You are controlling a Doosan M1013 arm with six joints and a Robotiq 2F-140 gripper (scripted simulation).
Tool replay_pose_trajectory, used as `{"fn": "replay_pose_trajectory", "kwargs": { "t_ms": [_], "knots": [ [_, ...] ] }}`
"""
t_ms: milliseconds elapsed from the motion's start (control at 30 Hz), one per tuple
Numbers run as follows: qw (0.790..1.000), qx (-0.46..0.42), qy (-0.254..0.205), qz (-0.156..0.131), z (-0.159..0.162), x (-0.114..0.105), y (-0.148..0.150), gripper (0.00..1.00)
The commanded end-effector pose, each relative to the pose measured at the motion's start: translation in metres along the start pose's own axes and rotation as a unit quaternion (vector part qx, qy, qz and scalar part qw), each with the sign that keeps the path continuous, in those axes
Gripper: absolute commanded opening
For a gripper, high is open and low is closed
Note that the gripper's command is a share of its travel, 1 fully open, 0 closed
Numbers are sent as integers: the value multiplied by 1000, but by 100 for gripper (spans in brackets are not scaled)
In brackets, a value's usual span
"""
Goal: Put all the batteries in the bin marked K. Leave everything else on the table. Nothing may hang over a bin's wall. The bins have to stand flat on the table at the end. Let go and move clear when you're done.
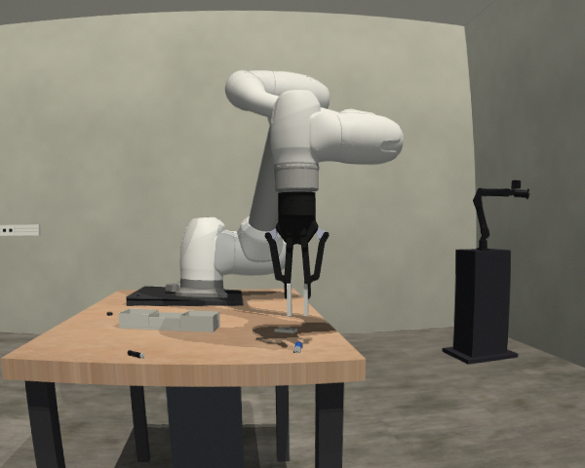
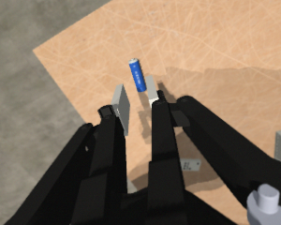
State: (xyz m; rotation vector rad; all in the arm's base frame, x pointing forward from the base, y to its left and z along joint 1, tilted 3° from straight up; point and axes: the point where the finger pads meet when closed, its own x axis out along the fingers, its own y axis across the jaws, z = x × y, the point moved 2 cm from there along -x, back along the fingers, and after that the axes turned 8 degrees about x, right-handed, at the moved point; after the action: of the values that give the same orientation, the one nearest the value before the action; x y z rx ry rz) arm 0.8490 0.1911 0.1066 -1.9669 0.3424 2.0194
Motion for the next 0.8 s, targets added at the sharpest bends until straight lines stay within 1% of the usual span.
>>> {"fn": "replay_pose_trajectory", "kwargs": {
  "t_ms": [0, 100, 167, 467, 767],
  "knots": [
    [1000, 0, 0, 0, 0, 10, 0, 26],
    [1000, 0, 0, 0, 0, 22, 0, 26],
    [1000, 0, 0, 0, 0, 22, 0, 26],
    [1000, 0, 0, 0, 0, 58, 0, 26],
    [1000, 0, 0, 0, 0, 64, 0, 26]
  ]
}}
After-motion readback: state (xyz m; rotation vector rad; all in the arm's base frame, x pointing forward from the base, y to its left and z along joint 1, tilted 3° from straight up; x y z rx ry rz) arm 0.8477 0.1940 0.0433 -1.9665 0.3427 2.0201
